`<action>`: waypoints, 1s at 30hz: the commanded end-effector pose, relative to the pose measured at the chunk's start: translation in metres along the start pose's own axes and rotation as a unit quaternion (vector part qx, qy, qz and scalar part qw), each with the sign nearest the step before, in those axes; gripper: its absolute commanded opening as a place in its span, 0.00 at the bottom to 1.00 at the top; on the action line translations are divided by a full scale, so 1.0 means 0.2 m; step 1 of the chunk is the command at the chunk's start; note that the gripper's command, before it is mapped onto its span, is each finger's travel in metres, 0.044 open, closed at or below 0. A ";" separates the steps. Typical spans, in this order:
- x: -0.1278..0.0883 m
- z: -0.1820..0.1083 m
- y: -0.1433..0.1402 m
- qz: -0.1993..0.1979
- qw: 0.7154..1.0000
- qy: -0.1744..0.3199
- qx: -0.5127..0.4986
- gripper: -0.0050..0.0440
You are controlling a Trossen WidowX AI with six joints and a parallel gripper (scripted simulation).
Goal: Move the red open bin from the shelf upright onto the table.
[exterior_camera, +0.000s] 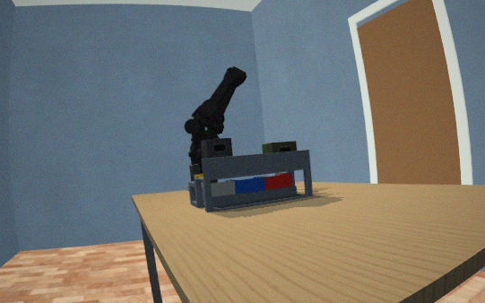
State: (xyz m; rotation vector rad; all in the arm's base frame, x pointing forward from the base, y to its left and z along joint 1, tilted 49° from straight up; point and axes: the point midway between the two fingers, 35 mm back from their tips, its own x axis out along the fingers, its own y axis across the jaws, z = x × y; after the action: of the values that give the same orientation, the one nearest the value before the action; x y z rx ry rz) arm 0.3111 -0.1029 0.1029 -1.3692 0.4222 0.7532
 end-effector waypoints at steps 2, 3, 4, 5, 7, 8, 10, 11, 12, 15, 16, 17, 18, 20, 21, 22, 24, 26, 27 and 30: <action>-0.07 -0.01 -0.06 -0.021 1.000 0.018 -0.008 0.10; -0.07 -0.01 -0.06 -0.021 1.000 0.018 -0.008 0.10; -0.07 -0.01 -0.06 -0.021 1.000 0.018 -0.008 0.10; -0.07 -0.01 -0.06 -0.021 1.000 0.018 -0.008 0.10; -0.07 -0.01 -0.06 -0.021 1.000 0.018 -0.008 0.10; -0.07 -0.01 -0.06 -0.021 1.000 0.018 -0.008 0.10; -0.07 -0.01 -0.06 -0.021 1.000 0.018 -0.008 0.10; -0.04 0.00 -0.05 -0.014 1.000 0.009 -0.009 0.10; -0.05 0.00 -0.05 -0.016 1.000 0.012 -0.008 0.10; -0.07 -0.01 -0.06 -0.021 1.000 0.018 -0.008 0.10; -0.07 -0.01 -0.06 -0.021 1.000 0.018 -0.008 0.10; -0.07 -0.01 -0.06 -0.021 1.000 0.018 -0.008 0.10; -0.07 -0.01 -0.06 -0.021 1.000 0.018 -0.008 0.10; -0.07 -0.01 -0.06 -0.021 1.000 0.018 -0.008 0.10; -0.07 -0.01 -0.06 -0.021 1.000 0.018 -0.008 0.10; -0.07 -0.01 -0.06 -0.021 1.000 0.018 -0.008 0.10; -0.07 -0.01 -0.06 -0.021 1.000 0.018 -0.008 0.10; -0.07 -0.01 -0.06 -0.021 1.000 0.018 -0.008 0.10; -0.07 -0.01 -0.06 -0.021 1.000 0.018 -0.008 0.10; -0.06 0.00 -0.05 -0.018 1.000 0.014 -0.008 0.10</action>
State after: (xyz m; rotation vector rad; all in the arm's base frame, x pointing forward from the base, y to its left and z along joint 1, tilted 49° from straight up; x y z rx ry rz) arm 0.3110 -0.1016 0.1065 -1.3772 0.4180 0.7477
